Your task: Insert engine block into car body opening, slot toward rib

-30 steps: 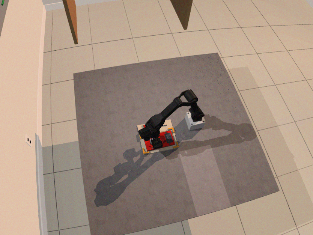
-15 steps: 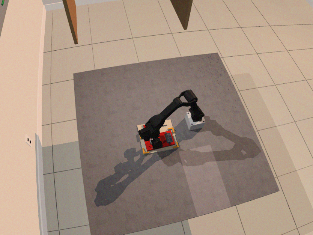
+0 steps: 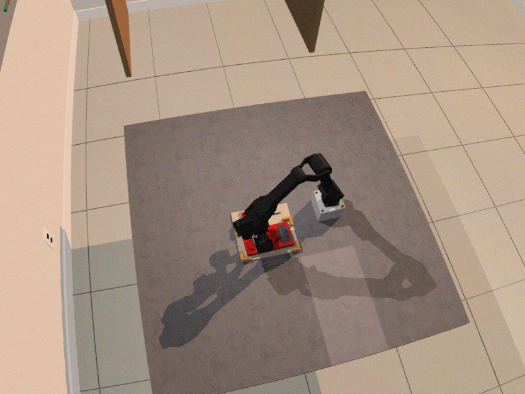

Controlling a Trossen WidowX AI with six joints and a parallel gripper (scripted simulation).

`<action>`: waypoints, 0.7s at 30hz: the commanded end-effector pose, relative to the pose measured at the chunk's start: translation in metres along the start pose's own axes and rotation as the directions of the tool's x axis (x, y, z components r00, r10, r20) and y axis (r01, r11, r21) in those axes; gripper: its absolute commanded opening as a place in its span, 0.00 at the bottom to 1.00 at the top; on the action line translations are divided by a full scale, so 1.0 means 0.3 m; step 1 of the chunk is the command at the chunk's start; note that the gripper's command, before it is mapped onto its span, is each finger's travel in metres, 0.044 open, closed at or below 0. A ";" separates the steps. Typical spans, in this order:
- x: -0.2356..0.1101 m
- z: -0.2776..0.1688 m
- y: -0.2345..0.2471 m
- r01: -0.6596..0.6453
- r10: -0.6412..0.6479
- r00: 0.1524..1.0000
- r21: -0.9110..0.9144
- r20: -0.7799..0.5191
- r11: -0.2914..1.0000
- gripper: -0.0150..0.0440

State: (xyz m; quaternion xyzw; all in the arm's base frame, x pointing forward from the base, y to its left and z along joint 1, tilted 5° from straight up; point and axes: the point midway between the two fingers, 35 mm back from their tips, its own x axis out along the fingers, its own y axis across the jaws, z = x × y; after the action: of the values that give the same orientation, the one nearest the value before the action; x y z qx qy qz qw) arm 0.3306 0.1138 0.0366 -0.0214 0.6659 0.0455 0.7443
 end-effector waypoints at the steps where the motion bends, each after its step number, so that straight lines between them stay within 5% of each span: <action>1: 0.007 -0.002 -0.002 0.003 -0.003 1.000 0.002 -0.002 1.000 0.52; 21: 0.016 0.000 0.000 0.000 0.000 1.000 0.000 0.000 1.000 0.57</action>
State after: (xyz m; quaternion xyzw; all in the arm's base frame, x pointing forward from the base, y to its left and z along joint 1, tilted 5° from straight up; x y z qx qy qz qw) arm 0.3312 0.1140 0.0318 -0.0214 0.6660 0.0454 0.7443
